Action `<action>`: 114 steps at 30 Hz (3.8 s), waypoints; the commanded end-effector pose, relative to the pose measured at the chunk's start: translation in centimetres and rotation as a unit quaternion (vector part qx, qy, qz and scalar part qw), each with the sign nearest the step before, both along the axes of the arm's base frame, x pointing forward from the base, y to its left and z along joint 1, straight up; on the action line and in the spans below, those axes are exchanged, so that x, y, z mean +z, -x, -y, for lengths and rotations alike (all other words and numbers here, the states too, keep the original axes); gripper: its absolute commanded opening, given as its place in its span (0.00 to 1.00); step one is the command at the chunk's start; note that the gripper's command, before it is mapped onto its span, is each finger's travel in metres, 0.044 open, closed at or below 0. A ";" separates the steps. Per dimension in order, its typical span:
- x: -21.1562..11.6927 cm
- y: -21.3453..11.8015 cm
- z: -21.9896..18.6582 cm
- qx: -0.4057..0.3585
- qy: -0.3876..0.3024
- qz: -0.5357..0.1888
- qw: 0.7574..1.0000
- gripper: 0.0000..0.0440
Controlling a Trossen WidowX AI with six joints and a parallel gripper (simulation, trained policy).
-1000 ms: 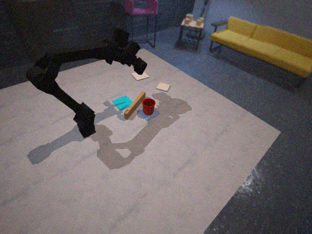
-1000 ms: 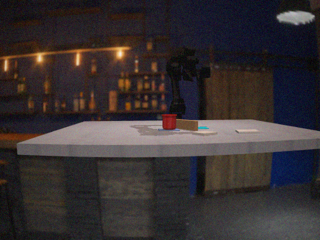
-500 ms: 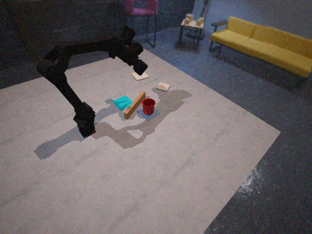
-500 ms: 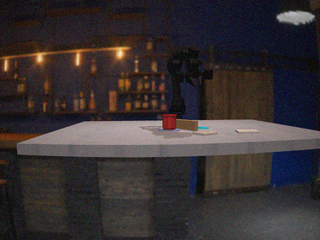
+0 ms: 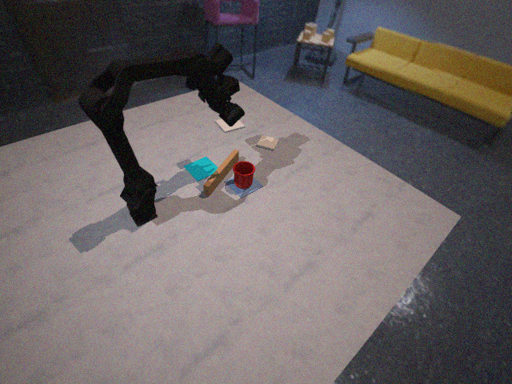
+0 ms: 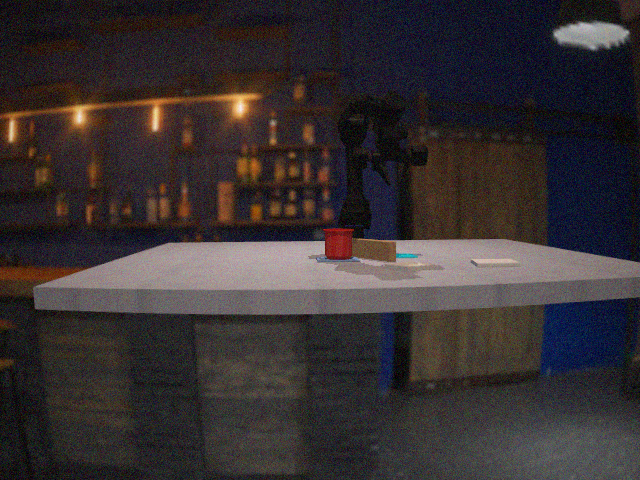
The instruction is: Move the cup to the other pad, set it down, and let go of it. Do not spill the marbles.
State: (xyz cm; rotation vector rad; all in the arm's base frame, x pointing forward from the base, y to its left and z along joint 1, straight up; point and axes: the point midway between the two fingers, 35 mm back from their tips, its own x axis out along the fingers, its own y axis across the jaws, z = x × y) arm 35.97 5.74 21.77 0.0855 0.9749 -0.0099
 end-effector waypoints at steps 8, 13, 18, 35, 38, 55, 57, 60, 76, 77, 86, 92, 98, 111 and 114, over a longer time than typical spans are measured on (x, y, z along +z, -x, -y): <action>-1.8 0.2 1.0 0.008 0.032 -0.084 0.996 0.28; -2.5 0.4 1.6 0.015 0.044 -0.120 0.992 0.29; -3.0 0.7 2.4 0.023 0.056 -0.156 0.986 0.29; -5.2 2.0 5.6 0.055 0.086 -0.264 0.959 0.26; -5.8 2.1 6.2 0.059 0.090 -0.276 0.955 0.27; -10.6 2.6 9.3 0.094 0.102 -0.320 0.937 0.35; -11.3 2.6 9.5 0.101 0.103 -0.324 0.935 0.36; -12.5 2.8 9.8 0.113 0.103 -0.330 0.932 0.37; -16.9 3.7 10.4 0.224 0.112 -0.346 0.904 0.00; -16.9 3.8 10.4 0.231 0.112 -0.346 0.902 0.00; -15.0 4.0 10.4 0.279 0.121 -0.338 0.890 0.00; -13.0 4.2 9.9 0.302 0.125 -0.327 0.887 0.00; -11.3 4.4 9.0 0.316 0.129 -0.316 0.885 0.00; -8.8 4.4 5.3 0.343 0.143 -0.284 0.884 0.00; -8.5 4.3 4.3 0.349 0.147 -0.275 0.884 0.00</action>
